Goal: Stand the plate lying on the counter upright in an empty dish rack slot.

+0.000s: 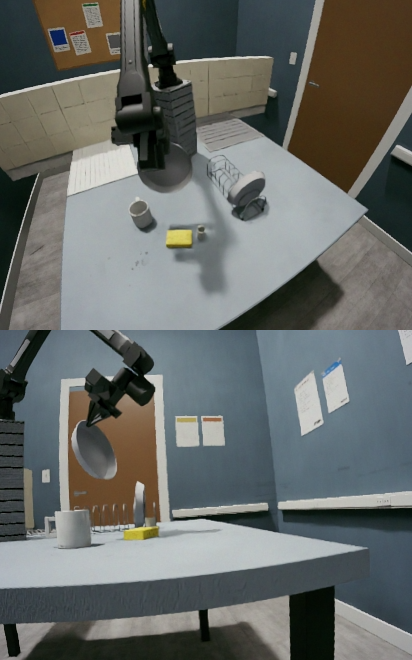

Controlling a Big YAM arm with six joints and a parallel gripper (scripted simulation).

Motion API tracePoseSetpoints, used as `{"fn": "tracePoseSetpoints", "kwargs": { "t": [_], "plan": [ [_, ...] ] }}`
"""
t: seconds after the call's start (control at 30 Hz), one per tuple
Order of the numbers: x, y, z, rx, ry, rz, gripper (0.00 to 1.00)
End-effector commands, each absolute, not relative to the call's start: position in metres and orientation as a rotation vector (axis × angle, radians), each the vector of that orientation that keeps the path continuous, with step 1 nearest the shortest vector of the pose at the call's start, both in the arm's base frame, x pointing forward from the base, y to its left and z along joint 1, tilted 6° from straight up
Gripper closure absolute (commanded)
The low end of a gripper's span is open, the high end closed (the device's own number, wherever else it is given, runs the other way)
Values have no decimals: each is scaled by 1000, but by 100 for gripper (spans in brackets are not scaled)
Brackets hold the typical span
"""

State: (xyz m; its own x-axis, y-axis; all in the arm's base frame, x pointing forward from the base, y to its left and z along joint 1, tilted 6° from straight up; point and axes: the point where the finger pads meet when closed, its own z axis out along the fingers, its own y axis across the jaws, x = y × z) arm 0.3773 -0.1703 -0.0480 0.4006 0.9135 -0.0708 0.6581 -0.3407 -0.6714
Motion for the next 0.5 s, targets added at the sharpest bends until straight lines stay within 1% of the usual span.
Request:
{"fn": "tracePoseSetpoints", "kwargs": {
  "t": [0.0,0.47],
  "plan": [
    [382,-166,-22,-2121,-1347,599,100],
    [380,-163,5,-2122,-1348,598,100]
  ]
}}
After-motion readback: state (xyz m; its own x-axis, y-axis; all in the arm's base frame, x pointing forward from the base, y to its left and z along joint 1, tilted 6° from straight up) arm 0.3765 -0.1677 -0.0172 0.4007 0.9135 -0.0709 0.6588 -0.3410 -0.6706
